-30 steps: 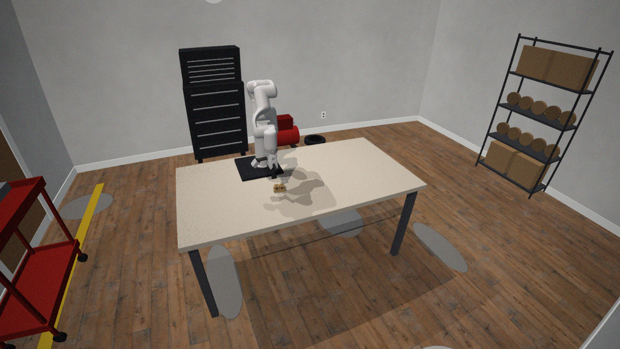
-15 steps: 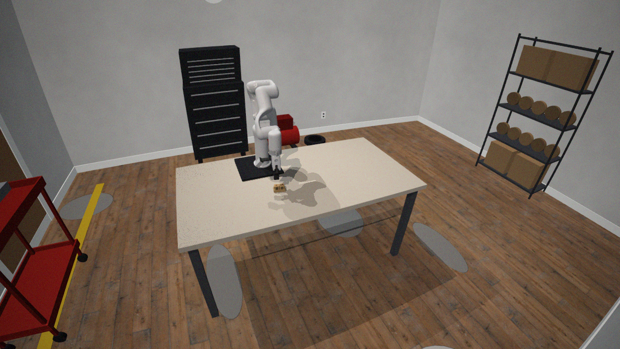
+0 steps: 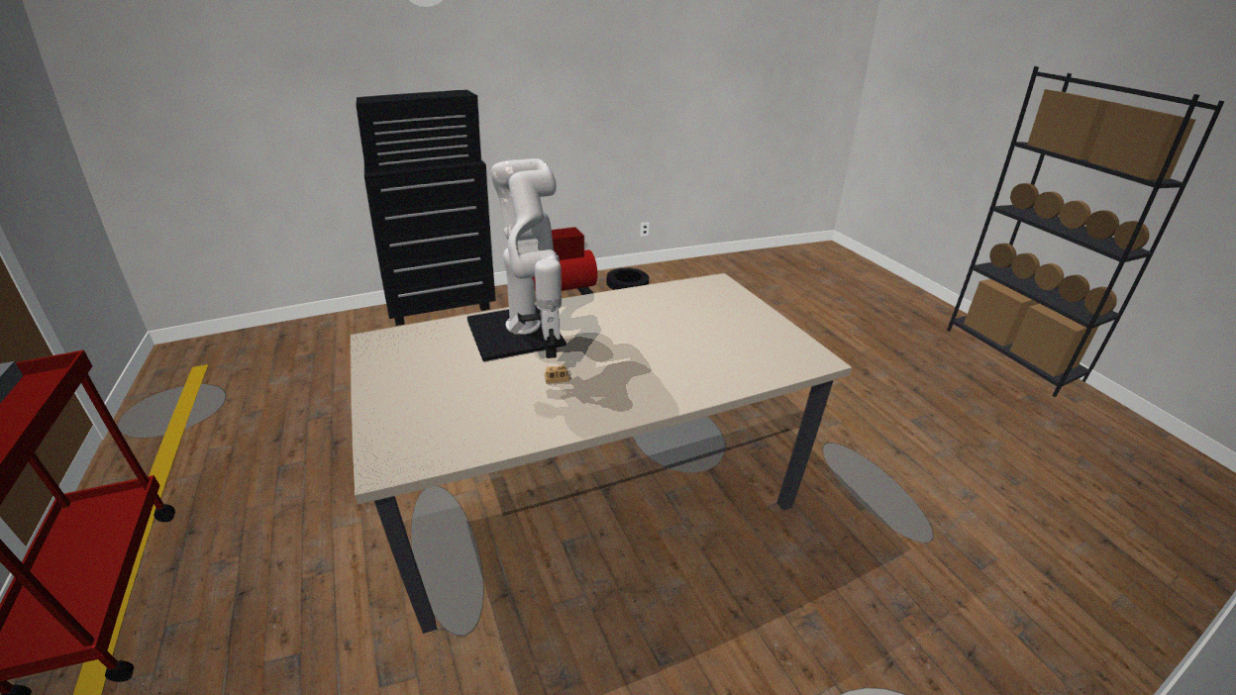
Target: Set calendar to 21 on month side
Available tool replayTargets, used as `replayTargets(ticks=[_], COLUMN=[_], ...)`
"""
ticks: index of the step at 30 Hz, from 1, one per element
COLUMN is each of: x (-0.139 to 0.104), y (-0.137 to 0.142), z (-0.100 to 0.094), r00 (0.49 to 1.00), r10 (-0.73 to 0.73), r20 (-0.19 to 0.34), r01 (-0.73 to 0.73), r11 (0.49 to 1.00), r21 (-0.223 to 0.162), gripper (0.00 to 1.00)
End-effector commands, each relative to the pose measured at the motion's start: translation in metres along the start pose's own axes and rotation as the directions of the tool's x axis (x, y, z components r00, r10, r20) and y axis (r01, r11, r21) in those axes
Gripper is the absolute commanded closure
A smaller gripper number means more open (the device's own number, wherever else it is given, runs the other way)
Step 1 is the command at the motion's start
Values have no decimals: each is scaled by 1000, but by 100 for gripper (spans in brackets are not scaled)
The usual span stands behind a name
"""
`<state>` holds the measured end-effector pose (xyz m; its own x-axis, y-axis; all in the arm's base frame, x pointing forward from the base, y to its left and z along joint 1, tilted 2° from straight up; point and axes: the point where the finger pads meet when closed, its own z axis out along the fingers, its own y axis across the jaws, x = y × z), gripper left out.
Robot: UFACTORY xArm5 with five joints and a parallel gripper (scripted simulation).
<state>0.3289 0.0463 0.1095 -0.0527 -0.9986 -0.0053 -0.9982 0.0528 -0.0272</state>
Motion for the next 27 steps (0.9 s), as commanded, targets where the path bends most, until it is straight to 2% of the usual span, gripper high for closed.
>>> replayTargets(ticks=[1, 27], x=[0, 0], y=[-1, -1], z=[-1, 3], r00=[1000, 1000], r10=[0, 0], r20=[1, 1], r01=[0, 0], r11=[1000, 1000], r21=[3, 3], gripper=[53, 53])
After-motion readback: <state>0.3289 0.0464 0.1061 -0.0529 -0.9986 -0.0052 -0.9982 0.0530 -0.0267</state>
